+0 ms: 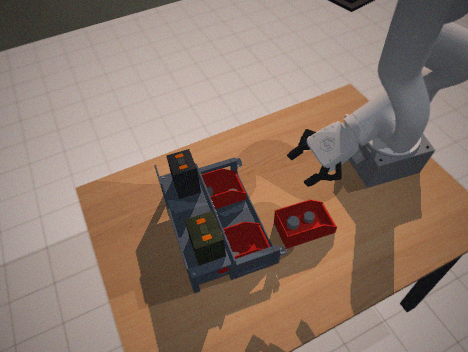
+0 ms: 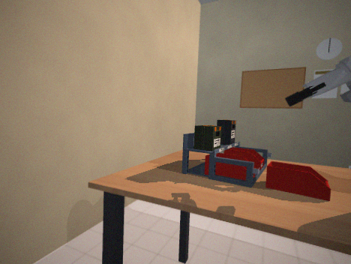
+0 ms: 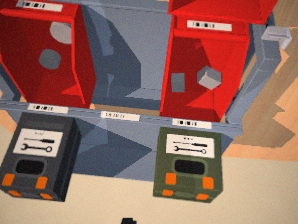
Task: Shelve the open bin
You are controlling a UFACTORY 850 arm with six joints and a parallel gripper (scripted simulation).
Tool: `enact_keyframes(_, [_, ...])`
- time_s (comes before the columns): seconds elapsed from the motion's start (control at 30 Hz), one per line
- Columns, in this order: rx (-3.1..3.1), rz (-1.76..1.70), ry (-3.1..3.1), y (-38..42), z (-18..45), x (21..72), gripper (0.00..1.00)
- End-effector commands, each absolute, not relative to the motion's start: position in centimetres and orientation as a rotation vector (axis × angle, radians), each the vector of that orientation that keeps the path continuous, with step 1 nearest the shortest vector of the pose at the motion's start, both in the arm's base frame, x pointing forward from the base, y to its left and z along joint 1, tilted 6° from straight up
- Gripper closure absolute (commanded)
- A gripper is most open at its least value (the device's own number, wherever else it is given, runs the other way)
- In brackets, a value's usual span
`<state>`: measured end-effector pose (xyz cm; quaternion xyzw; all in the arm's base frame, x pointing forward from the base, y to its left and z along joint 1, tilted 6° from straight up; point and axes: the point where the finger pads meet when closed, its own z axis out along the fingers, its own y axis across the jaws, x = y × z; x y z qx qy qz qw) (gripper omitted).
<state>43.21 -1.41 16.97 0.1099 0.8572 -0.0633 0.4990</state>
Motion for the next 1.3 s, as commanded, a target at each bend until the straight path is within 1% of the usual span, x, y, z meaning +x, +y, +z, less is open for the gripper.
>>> enact_keyframes(0.0, [0.266,-0.153,2.073,-1.41,17.02,43.25,0.00])
enact_keyframes(0.7, [0.266,-0.153,2.073,-1.41,17.02,43.25,0.00])
enact_keyframes(0.87, [0.325,-0.093,2.323,-1.41,17.02,43.25,0.00])
enact_keyframes(1.27, [0.325,-0.093,2.323,-1.41,17.02,43.25,0.00])
